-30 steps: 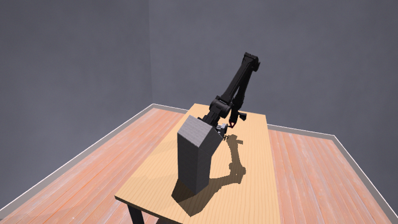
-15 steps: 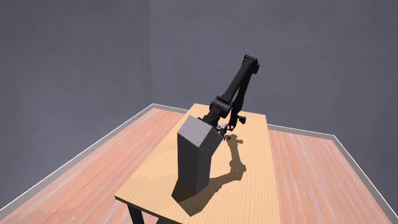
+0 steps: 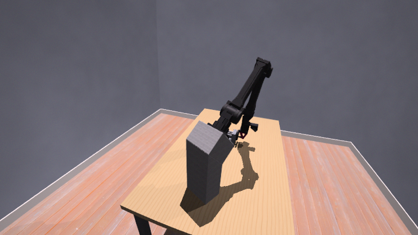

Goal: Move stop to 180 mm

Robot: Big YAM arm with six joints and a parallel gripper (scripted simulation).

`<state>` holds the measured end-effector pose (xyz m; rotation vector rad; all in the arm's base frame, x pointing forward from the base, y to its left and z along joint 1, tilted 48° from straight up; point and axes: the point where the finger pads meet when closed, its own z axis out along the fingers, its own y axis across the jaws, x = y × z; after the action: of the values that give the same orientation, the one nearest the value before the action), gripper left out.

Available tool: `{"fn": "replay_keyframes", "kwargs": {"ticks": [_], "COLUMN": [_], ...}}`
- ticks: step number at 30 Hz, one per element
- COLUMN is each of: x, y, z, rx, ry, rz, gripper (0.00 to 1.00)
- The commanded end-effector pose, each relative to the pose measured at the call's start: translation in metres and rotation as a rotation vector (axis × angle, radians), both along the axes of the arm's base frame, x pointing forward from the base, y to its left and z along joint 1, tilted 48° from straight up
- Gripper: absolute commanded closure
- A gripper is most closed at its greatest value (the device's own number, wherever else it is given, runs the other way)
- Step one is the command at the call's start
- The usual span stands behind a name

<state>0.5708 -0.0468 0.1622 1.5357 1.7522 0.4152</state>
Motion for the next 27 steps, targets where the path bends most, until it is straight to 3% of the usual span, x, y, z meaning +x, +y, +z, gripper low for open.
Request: {"fn": "replay_keyframes", "kwargs": {"ticks": [1,27], "x": [0.008,-0.007], "y": [-0.010,-0.017], "z": [-0.007,-0.034], "rx": [-0.006,-0.009], "ry": [-0.007,0.007], "rz": [-0.012,-0.012], "gripper": [0.94,0.94]}}
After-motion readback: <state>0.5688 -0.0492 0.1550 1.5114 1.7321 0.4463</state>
